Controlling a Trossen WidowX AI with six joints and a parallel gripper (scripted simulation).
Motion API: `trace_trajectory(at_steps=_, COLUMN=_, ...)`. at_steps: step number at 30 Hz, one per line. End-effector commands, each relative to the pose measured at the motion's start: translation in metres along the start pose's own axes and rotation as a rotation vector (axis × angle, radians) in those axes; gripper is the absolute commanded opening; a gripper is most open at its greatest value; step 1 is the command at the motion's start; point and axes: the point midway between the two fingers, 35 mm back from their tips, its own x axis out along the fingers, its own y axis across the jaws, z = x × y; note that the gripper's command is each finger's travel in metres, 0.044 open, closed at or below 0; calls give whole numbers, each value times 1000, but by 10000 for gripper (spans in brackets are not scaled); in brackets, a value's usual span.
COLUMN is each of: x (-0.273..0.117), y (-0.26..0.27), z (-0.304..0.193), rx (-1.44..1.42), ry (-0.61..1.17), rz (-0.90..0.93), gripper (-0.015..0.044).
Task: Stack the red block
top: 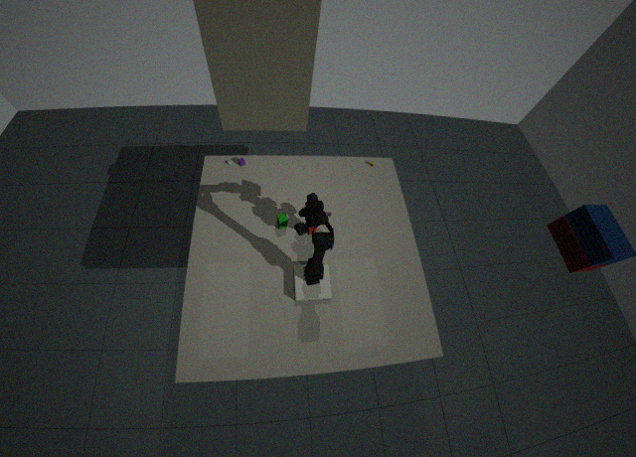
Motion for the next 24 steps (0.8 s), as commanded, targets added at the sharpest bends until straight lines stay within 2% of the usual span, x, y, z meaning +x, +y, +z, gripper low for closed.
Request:
trace_trajectory(at_steps=1, x=-22, y=-1, z=3, rx=-3, ry=-20, rz=-6, gripper=0)
trace_trajectory(at_steps=16, x=-97, y=-1, z=1, rx=-3, ry=-20, rz=-6, gripper=0)
trace_trajectory(at_steps=24, x=-100, y=-2, z=1, rx=-3, ry=-20, rz=-6, gripper=0)
